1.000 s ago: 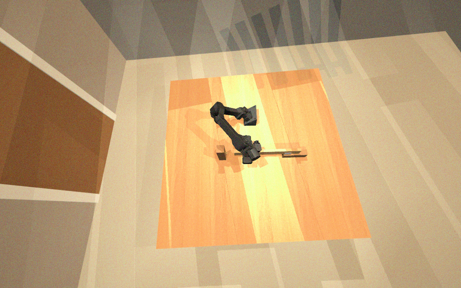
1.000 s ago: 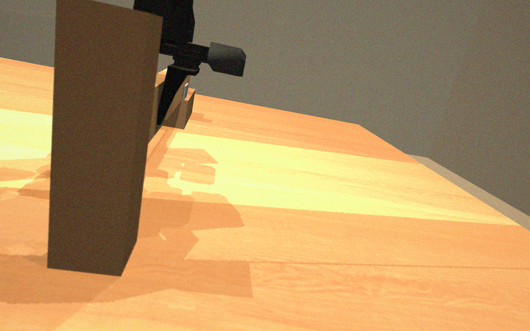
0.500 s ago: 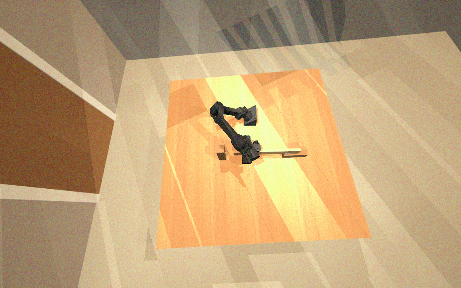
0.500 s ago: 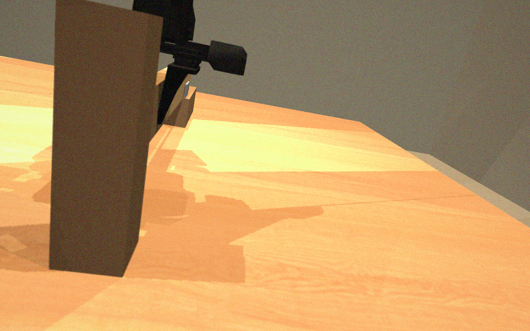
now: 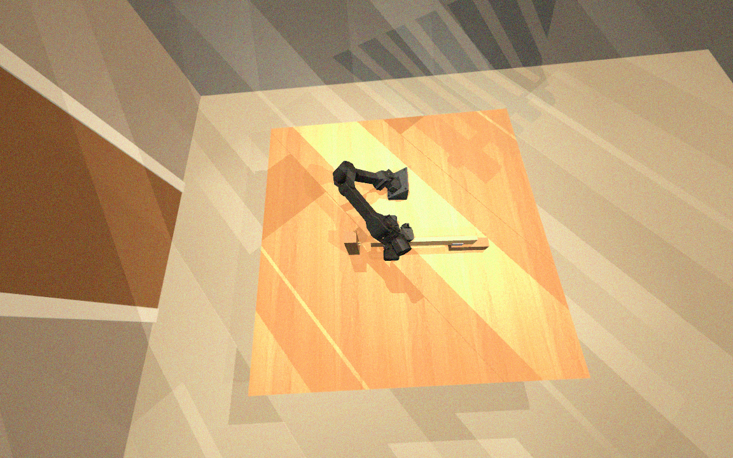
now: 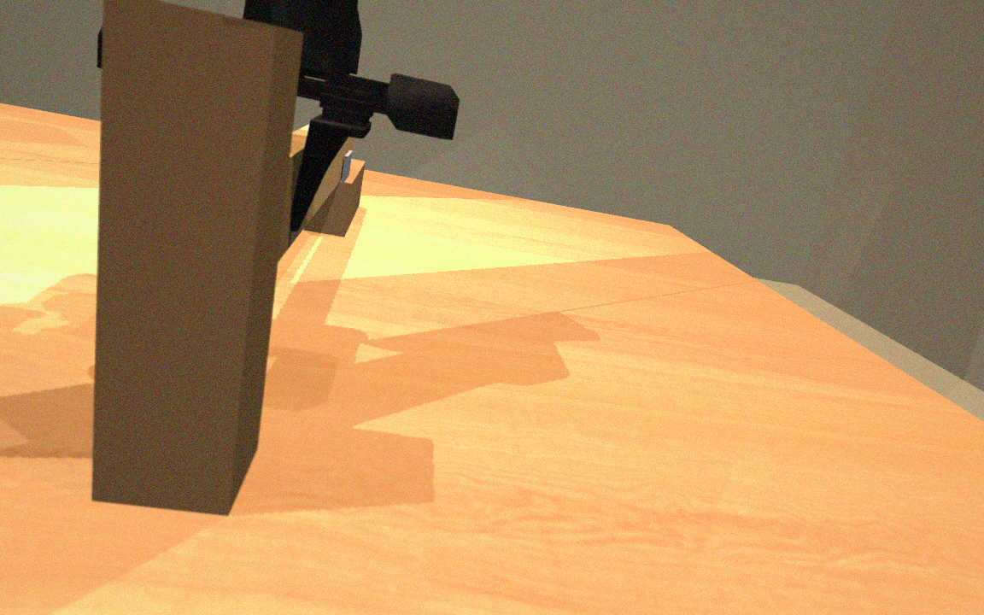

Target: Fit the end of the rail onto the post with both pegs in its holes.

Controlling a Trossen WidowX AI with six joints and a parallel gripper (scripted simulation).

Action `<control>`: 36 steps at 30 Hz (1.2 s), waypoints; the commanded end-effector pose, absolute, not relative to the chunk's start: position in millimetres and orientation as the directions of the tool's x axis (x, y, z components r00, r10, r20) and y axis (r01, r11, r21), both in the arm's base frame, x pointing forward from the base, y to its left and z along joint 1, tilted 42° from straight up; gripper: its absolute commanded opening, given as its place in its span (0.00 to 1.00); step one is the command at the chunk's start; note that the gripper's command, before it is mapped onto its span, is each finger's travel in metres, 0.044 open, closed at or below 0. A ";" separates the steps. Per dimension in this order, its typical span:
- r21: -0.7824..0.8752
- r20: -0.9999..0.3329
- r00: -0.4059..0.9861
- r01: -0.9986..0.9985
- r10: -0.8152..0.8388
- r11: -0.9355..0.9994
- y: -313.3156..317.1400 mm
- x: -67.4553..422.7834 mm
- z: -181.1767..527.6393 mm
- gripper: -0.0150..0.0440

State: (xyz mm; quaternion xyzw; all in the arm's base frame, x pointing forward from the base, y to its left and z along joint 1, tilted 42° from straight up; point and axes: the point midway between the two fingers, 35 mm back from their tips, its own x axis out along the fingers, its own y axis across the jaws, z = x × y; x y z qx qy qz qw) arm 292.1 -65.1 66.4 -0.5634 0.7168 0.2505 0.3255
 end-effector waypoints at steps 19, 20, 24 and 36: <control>-0.008 -0.749 -0.150 -0.972 -0.646 0.235 -71.1 292.2 71.5 0.25; -0.008 -0.749 -0.150 -0.972 -0.646 0.235 -71.3 292.2 71.7 0.25; -0.008 -0.749 -0.150 -0.972 -0.646 0.235 -72.2 292.0 72.5 0.25; -0.008 -0.748 -0.150 -0.972 -0.646 0.235 -74.5 291.5 75.6 0.25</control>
